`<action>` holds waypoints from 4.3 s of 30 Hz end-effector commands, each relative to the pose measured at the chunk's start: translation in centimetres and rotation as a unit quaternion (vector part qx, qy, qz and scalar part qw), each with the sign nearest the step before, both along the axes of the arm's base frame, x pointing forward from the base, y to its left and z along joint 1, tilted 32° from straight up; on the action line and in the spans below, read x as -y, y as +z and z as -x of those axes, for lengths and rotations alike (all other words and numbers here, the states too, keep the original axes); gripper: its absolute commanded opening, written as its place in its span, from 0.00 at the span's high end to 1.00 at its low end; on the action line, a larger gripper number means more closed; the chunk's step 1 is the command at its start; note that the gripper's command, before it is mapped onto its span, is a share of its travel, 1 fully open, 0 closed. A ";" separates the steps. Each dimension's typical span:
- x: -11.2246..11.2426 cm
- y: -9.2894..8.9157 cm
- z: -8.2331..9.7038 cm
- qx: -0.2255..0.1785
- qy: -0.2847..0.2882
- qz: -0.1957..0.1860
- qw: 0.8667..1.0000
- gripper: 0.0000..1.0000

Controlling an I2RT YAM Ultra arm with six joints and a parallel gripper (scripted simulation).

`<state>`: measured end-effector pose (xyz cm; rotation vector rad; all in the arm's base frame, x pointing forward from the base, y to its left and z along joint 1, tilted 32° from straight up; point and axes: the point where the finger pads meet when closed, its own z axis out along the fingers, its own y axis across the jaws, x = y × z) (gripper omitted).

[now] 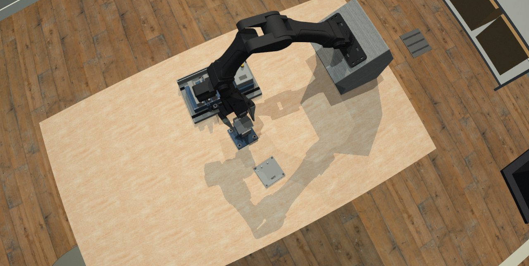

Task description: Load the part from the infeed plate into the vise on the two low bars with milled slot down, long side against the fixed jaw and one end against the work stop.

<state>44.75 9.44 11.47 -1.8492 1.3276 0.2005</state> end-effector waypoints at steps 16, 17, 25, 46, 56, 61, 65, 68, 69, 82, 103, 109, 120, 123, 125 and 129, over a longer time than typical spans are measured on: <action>0.1 1.4 -0.3 0.010 0.003 -0.010 1.000 0.19; 0.1 1.4 -0.3 0.010 0.003 -0.010 1.000 0.19; 0.1 1.4 -0.3 0.010 0.003 -0.010 1.000 0.19; 0.1 1.4 -0.3 0.010 0.003 -0.010 1.000 0.19; 0.1 1.4 -0.3 0.010 0.003 -0.010 1.000 1.00; 0.1 1.4 -0.3 0.010 0.003 -0.010 1.000 1.00; 0.1 1.4 -0.3 0.010 0.003 -0.010 1.000 1.00; 0.1 1.4 -0.3 0.010 0.003 -0.010 1.000 1.00; 0.1 1.4 -0.3 0.010 0.003 -0.010 1.000 1.00; 0.1 1.4 -0.3 0.010 0.003 -0.010 1.000 1.00; 0.2 2.3 -0.1 0.020 0.003 -0.009 1.000 1.00; 0.2 1.5 0.7 0.005 0.002 -0.010 1.000 1.00; 0.2 1.4 1.2 -0.001 0.002 -0.011 1.000 1.00; 0.2 2.3 0.8 0.012 0.002 -0.010 1.000 1.00; 0.2 2.4 0.9 0.010 0.003 -0.010 1.000 1.00; 0.1 2.4 1.0 0.009 0.004 -0.010 1.000 1.00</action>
